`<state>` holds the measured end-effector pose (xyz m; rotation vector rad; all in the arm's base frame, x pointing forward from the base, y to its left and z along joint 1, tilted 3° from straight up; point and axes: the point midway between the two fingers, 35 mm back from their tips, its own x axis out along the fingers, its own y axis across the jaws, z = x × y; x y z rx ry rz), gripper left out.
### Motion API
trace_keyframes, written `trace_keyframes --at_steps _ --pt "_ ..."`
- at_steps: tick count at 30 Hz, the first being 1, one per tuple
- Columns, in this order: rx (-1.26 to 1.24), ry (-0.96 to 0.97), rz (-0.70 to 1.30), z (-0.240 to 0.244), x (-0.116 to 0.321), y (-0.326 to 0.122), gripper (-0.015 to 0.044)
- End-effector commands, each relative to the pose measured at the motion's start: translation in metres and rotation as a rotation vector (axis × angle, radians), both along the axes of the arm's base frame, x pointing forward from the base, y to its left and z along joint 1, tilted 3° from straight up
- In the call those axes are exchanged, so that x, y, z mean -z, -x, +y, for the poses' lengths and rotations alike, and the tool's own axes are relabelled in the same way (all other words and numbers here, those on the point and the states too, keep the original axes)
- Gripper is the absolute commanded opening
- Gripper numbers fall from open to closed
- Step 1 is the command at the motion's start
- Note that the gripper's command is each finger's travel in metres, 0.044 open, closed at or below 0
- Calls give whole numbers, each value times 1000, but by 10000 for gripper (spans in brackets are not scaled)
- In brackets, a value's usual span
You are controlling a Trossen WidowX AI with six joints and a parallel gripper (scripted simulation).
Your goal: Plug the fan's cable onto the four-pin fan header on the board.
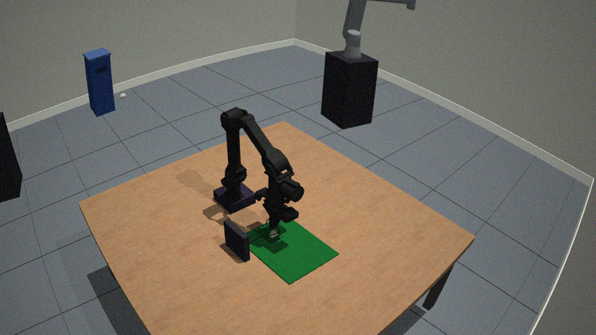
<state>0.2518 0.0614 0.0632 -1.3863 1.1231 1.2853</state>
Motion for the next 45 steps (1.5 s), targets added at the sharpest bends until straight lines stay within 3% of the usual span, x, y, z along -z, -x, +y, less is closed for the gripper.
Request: trace_keyframes --at_steps 1,8,45 --pt "7 -2 2 1 0 1 0" --pt "15 -3 2 1 22 0 0" --pt "18 -3 2 0 26 -1 0"
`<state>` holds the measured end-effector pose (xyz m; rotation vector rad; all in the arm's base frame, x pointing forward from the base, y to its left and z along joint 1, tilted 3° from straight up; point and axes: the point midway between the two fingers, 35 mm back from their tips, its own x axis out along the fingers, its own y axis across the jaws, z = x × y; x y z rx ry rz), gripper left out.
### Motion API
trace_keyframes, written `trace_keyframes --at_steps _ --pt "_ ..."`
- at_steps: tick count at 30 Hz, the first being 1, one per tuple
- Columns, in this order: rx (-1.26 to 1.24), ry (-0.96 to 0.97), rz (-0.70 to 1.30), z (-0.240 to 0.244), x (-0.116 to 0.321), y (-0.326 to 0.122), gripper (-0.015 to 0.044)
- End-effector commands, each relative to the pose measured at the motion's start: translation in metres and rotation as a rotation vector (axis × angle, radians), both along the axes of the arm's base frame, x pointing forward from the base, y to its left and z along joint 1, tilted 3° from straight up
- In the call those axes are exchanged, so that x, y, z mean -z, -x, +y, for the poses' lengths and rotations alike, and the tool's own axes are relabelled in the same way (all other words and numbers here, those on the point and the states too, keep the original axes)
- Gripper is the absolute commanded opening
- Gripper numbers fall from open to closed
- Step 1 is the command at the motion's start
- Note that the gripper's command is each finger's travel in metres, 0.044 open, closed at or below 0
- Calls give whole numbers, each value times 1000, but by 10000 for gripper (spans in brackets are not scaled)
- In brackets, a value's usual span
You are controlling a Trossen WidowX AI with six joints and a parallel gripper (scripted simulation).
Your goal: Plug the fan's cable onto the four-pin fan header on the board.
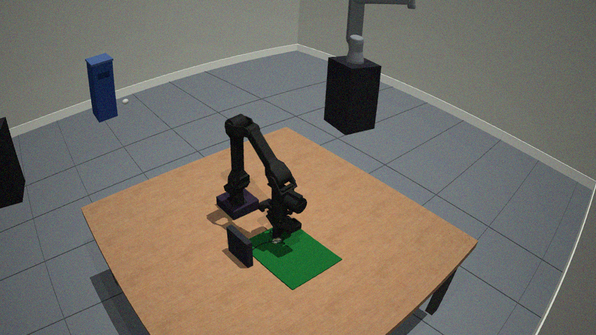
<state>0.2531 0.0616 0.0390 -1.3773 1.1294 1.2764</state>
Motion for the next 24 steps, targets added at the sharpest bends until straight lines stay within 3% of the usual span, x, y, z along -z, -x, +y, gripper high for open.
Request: trace_keyframes --at_steps 1,24 --pt "6 -2 2 0 2 1 0" --pt "4 -2 2 0 5 1 0"
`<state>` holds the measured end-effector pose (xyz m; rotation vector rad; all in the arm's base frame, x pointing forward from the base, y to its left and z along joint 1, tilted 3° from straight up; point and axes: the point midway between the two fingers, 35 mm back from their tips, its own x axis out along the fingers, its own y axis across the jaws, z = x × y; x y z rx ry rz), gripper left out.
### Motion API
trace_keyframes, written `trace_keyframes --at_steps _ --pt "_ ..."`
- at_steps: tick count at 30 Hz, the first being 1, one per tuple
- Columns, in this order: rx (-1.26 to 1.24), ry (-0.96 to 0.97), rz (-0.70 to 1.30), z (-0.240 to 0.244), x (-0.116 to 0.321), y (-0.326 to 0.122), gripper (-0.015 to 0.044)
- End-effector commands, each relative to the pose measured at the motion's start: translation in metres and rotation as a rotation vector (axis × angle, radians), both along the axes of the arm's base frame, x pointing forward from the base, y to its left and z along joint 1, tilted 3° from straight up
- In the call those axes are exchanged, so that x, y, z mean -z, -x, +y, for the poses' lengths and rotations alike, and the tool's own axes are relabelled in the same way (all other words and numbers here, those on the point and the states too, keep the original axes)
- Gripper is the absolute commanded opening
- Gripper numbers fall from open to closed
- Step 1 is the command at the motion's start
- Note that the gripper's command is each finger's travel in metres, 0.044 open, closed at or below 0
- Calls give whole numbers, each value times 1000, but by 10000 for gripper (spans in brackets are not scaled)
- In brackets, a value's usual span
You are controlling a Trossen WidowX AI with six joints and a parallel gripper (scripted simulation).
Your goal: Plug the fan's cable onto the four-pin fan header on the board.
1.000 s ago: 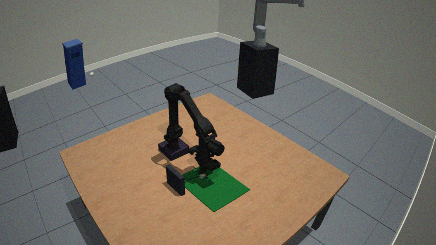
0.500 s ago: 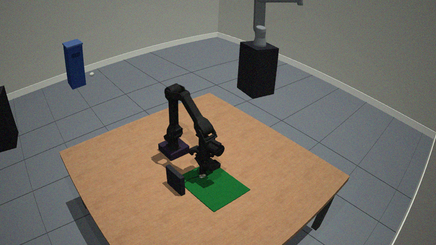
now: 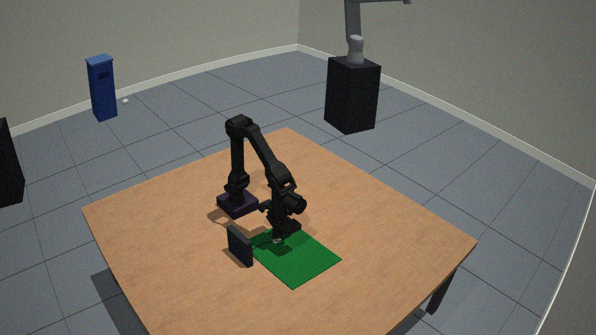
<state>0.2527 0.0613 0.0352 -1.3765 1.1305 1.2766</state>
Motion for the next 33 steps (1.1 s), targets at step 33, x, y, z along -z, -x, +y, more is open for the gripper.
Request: trace_keyframes --at_steps 33 --pt "2 -2 2 0 15 -1 0"
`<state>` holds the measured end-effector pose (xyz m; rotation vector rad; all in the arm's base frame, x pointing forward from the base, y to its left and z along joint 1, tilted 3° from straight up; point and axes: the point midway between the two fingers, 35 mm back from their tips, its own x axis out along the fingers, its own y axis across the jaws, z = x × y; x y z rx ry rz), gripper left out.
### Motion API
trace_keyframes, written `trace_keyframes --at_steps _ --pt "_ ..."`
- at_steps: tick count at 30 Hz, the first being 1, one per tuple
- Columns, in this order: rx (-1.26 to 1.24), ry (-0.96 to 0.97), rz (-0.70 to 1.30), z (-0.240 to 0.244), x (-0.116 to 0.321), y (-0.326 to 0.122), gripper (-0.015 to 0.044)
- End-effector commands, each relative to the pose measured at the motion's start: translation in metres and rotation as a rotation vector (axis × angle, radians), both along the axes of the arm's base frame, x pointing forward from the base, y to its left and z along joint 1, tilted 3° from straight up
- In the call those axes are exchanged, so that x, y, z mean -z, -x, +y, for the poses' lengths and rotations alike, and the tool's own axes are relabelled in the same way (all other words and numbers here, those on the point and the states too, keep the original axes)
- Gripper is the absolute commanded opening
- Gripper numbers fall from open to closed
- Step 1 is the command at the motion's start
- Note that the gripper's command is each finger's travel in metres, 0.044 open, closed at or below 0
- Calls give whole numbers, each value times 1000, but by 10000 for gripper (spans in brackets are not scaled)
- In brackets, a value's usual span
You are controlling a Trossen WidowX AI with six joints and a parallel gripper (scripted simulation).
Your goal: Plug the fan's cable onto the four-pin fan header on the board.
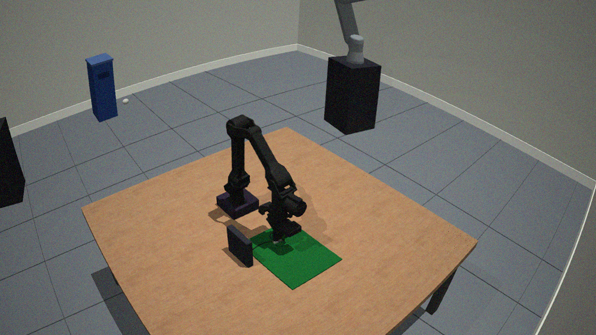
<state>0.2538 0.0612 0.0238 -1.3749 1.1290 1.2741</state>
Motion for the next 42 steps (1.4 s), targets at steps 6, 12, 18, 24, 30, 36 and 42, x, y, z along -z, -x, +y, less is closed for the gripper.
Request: trace_keyframes --at_steps 6,12,18,24,30,36,42 --pt "0 -1 4 0 6 0 0" --pt "1 0 0 0 3 0 105" --pt "1 0 0 0 3 0 260" --pt "0 -1 2 2 -39 0 260" --pt "0 -1 3 2 -51 2 260" --pt "0 -6 4 48 -50 4 260" --pt "0 -12 6 119 -47 24 260"
